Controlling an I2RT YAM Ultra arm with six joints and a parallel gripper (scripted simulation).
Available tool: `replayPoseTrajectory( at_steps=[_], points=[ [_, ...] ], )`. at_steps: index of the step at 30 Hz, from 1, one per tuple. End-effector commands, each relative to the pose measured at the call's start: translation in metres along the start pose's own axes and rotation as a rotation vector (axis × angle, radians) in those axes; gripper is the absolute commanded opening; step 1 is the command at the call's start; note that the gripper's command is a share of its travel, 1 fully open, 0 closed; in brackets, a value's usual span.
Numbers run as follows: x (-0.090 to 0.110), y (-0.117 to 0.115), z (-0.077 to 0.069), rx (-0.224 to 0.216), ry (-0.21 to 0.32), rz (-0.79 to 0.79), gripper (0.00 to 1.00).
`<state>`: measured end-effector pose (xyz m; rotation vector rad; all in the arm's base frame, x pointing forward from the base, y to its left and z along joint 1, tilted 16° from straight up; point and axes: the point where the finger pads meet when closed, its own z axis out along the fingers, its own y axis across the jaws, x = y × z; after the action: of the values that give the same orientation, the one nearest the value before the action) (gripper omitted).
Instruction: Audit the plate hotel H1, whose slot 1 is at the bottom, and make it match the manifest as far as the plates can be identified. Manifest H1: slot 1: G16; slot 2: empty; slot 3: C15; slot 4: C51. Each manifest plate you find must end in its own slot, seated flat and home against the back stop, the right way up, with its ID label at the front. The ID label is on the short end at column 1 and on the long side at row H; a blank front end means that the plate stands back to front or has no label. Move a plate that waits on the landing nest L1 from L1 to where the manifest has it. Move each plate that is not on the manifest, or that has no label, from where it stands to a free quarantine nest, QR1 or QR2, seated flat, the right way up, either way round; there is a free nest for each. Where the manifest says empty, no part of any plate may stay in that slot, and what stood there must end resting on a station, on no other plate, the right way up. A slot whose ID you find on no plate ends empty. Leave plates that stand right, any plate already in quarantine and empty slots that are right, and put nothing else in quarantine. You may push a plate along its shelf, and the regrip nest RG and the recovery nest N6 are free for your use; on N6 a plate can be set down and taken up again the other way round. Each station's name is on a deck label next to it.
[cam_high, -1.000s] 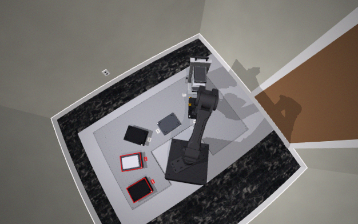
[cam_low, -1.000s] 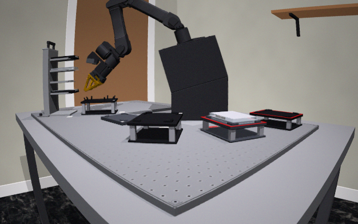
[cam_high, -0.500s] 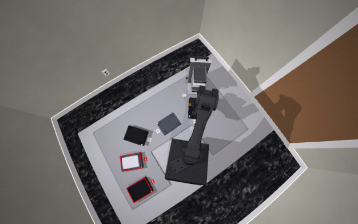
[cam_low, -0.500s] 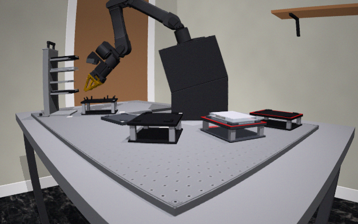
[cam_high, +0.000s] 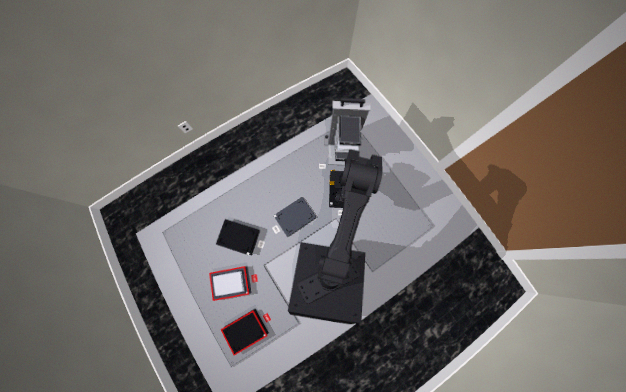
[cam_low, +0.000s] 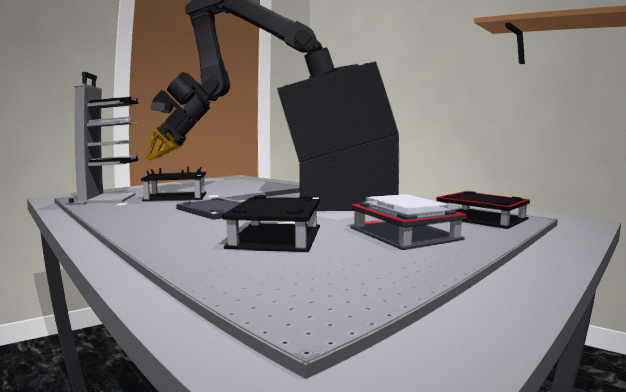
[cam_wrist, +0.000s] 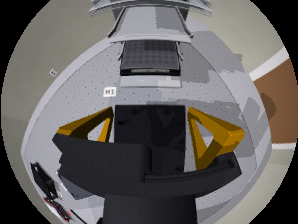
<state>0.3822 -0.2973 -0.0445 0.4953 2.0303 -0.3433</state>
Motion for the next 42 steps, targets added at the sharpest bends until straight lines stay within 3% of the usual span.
replayPoseTrajectory(
  at_steps=[1, 11, 26, 42],
  points=[
    [-0.005, -0.001, 0.0, 0.002, -0.012, -0.001, 1.0],
    [-0.005, -0.001, 0.0, 0.002, -0.012, -0.001, 1.0],
    [0.013, -0.001, -0.018, 0.002, -0.011, -0.001, 1.0],
    [0.016, 0.0, -0.041, 0.002, -0.01, -0.001, 1.0]
  ],
)
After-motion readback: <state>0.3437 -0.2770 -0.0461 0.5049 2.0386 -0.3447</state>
